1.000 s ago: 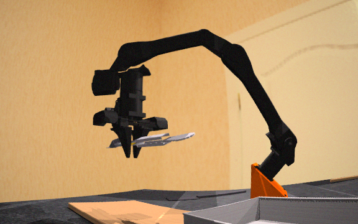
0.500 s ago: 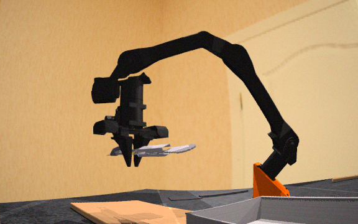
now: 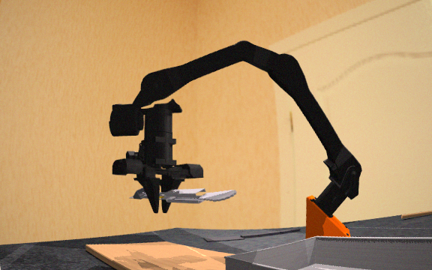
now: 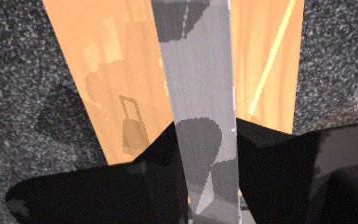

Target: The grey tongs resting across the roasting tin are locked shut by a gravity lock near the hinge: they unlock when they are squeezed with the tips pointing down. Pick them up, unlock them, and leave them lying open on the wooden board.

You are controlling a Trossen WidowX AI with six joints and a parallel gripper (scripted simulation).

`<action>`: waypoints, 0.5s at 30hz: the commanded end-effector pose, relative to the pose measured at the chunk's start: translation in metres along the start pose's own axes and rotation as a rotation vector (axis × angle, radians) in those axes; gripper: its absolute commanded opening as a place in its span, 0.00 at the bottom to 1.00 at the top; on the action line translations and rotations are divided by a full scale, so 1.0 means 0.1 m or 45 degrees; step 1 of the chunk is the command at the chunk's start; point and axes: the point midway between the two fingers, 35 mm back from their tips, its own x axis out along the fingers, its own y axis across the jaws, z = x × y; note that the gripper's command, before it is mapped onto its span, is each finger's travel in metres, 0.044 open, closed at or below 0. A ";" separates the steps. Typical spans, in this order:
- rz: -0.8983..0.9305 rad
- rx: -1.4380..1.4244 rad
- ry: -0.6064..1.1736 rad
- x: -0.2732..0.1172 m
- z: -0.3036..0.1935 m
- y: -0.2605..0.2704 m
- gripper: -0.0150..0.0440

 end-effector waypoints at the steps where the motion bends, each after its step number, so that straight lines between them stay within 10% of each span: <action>1: 0.005 0.006 0.005 0.07 0.00 0.00 0.00; 15: 0.005 0.005 0.006 0.30 -0.01 0.00 0.00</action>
